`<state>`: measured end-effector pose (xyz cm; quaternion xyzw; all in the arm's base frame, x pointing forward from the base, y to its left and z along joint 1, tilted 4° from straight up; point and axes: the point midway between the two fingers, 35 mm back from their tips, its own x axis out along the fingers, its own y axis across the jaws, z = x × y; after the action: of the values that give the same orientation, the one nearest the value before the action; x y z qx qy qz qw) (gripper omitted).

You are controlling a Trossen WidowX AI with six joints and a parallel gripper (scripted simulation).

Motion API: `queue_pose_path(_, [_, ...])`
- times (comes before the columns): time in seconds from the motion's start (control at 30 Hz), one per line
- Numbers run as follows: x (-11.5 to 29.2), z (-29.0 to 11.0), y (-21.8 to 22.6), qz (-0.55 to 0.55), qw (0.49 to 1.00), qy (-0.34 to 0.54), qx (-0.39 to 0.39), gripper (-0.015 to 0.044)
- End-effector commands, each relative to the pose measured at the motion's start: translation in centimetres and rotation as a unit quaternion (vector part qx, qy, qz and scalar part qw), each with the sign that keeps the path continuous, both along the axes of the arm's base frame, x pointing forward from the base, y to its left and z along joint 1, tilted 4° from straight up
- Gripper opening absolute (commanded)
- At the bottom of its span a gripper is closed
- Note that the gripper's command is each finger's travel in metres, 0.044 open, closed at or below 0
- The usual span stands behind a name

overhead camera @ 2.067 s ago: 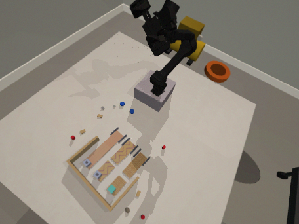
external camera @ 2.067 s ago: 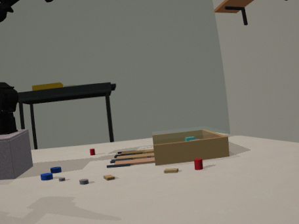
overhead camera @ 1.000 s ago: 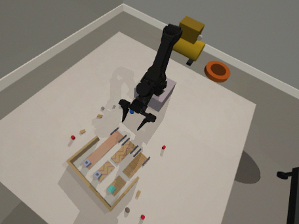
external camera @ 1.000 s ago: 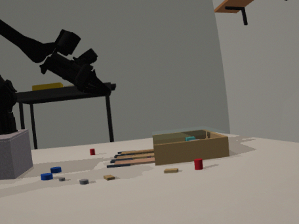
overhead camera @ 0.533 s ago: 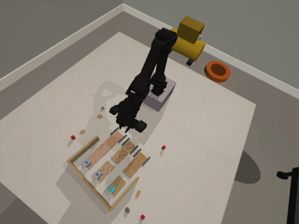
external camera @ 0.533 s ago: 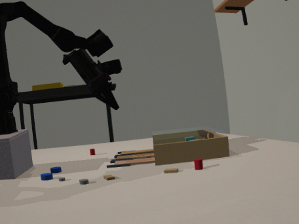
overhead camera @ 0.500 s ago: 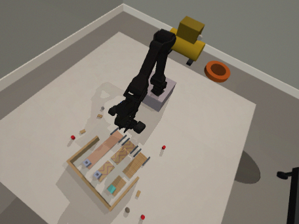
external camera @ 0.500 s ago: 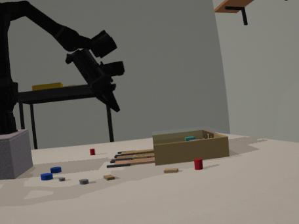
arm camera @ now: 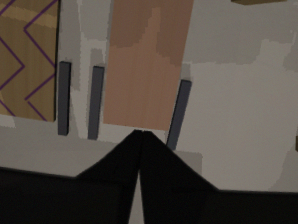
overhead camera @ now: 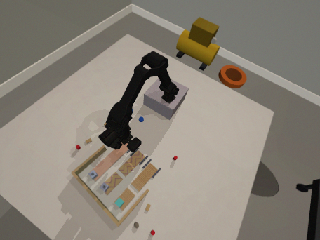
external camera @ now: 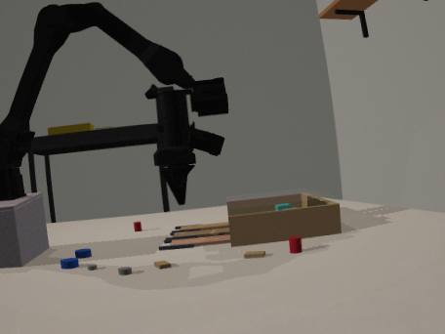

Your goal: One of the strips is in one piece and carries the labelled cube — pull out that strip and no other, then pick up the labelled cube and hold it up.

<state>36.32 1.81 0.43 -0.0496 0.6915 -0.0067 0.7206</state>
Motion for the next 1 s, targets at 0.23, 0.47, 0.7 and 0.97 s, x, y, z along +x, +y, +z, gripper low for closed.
queue_pose_path(0.23, [0.3, -1.5, -0.1, -0.003, 1.0, 0.003, 0.002, 0.0])
queue_pose_path(0.47, [0.3, -2.6, -0.1, -0.003, 1.0, 0.003, 0.002, 0.0])
queue_pose_path(0.7, [0.3, -3.8, -0.2, -0.003, 1.0, 0.003, 0.002, 0.0])
queue_pose_path(0.97, [0.2, -5.1, -0.3, -0.003, 1.0, 0.003, 0.002, 0.0])
